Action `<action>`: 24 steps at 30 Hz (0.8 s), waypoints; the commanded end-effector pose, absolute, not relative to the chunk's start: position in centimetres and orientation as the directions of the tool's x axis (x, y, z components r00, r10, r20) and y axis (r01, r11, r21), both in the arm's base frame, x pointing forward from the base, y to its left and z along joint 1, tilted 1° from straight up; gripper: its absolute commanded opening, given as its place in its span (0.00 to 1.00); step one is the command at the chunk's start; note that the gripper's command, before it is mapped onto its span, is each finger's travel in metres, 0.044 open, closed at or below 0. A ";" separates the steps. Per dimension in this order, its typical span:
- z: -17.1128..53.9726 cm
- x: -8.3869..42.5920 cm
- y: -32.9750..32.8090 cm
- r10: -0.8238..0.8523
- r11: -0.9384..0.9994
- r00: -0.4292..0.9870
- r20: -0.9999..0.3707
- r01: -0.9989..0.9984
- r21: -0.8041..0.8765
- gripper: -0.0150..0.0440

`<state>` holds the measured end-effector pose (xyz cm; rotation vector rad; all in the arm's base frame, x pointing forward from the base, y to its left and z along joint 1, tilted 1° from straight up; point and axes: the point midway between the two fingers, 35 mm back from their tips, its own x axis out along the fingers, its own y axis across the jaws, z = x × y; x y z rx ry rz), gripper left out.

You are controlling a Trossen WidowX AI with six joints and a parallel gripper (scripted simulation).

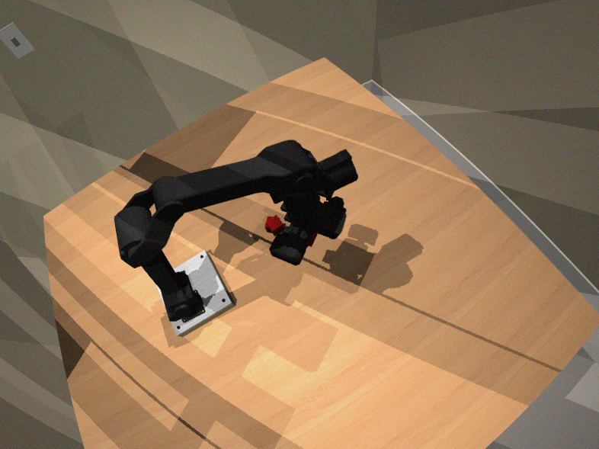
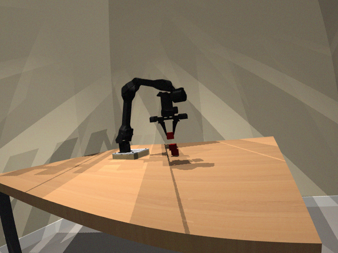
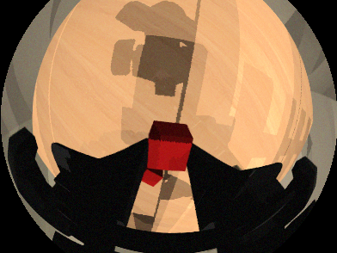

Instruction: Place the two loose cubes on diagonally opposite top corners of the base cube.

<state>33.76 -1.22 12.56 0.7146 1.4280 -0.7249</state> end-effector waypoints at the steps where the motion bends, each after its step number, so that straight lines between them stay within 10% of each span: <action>1: 12.5 33.4 -0.1 -0.013 0.569 0.015 -1.000 0.822 0.005 0.43; 24: 12.0 31.5 7.0 -0.007 0.349 0.014 -1.000 0.937 0.010 0.43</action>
